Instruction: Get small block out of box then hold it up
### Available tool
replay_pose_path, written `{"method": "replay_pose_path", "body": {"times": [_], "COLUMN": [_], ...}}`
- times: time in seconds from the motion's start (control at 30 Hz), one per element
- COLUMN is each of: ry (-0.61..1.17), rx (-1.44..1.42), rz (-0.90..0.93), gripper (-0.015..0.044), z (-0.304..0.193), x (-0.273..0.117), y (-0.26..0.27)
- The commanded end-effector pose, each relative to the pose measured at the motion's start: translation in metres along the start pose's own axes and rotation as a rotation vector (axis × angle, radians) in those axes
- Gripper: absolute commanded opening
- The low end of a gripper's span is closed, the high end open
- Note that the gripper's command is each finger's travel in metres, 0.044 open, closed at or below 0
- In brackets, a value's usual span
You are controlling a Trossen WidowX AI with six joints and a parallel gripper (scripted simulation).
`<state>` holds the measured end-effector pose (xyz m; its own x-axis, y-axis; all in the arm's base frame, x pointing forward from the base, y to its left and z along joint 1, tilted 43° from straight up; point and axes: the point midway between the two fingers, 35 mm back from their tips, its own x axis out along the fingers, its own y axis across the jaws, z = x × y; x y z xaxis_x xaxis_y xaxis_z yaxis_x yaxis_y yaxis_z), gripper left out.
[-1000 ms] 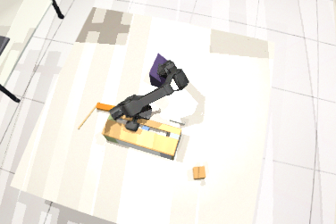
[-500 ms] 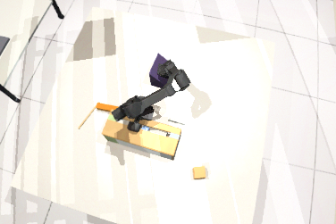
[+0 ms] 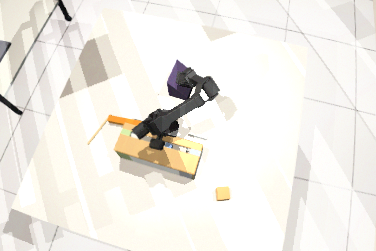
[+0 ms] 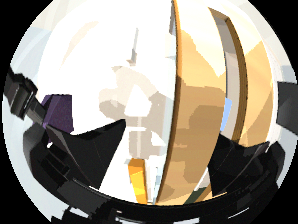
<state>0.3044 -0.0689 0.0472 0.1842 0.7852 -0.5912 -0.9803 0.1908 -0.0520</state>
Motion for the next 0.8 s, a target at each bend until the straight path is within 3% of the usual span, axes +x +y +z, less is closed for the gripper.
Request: {"method": "replay_pose_path", "body": {"times": [0.0,0.77], "ry": [-0.001,-0.003], "rx": [-0.001,-0.001], "rz": [-0.005,-0.005], "gripper": [0.0400,0.0400], "z": [0.009,0.056], "x": [0.001,0.010], "y": [0.000,-0.001]}}
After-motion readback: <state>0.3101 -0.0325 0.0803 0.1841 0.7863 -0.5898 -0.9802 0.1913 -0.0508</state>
